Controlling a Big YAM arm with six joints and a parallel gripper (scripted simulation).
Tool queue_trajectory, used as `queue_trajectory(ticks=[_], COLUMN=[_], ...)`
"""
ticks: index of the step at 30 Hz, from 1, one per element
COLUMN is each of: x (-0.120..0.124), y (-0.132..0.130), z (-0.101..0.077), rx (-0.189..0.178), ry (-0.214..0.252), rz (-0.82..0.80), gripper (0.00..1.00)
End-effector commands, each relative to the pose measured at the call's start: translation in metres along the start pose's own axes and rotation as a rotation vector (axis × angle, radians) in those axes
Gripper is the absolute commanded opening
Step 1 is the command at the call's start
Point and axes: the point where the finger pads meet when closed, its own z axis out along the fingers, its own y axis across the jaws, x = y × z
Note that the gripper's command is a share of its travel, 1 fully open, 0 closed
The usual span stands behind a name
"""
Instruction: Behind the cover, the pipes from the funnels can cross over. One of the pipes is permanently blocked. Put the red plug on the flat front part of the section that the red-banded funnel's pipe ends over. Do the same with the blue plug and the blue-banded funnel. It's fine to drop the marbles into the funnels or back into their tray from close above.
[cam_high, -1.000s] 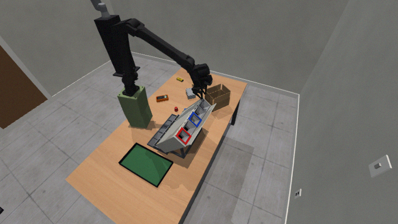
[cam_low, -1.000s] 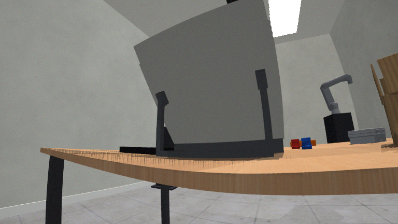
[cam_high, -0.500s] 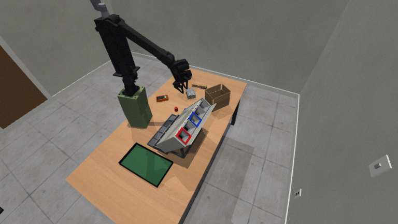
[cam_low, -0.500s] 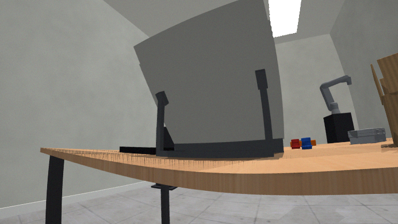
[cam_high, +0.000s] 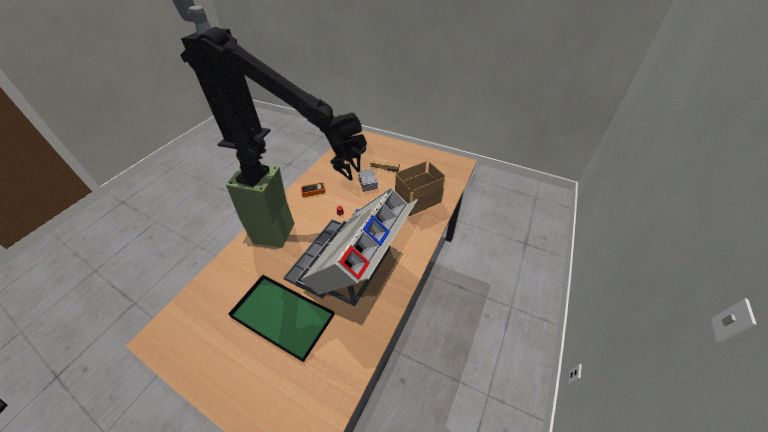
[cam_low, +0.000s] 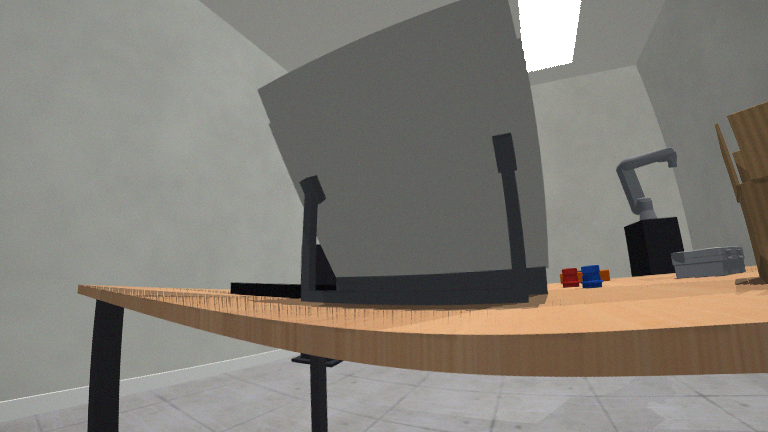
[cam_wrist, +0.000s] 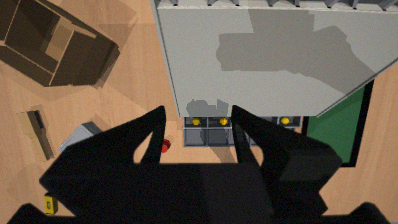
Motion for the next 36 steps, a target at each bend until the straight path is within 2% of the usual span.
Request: queue_trajectory(ticks=[1,16,18,33,35,36], x=[-0.007,0.104,0.104,0.158,0.158,0.145], y=[0.007,-0.094,-0.094,-0.142,-0.142,-0.132], z=[-0.006,0.031,0.031,0.048,0.048,0.042], rx=[-0.015,-0.014,-0.014,-0.015,-0.015,-0.009], ry=[-0.035,0.266,0.266,0.401,0.401,0.367], rz=[0.009,0.004,0.004,0.001,0.001,0.028], gripper=[0.59,0.59,0.59,0.59,0.59,0.59])
